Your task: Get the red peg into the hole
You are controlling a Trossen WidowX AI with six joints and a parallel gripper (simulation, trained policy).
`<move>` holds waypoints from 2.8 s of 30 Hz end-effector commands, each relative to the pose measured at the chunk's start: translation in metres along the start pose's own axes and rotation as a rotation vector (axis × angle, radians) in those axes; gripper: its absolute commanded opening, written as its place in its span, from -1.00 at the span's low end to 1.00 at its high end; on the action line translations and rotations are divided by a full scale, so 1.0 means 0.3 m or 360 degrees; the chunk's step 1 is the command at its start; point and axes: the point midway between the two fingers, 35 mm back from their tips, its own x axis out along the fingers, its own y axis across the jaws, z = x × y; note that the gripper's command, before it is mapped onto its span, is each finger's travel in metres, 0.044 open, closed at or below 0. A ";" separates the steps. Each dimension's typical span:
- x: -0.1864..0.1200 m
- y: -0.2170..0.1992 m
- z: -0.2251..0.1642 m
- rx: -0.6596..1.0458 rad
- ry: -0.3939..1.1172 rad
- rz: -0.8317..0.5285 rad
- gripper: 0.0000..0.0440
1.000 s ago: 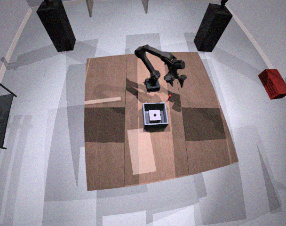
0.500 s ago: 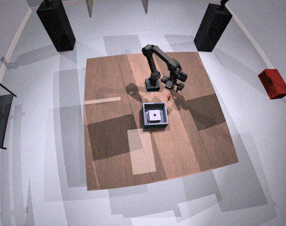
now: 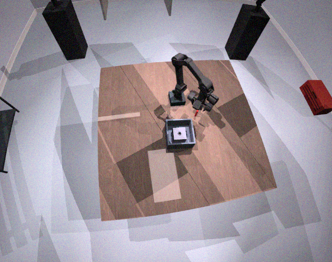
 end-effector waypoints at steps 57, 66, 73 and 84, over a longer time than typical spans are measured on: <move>0.127 0.080 0.162 -0.0019 -0.0271 -0.0161 -1.00; -0.001 0.097 0.266 0.0102 -0.0375 -0.0117 -1.00; -0.046 0.080 0.371 0.0234 -0.0434 -0.0108 -1.00; -0.049 0.038 0.552 0.0367 -0.0484 -0.0110 -1.00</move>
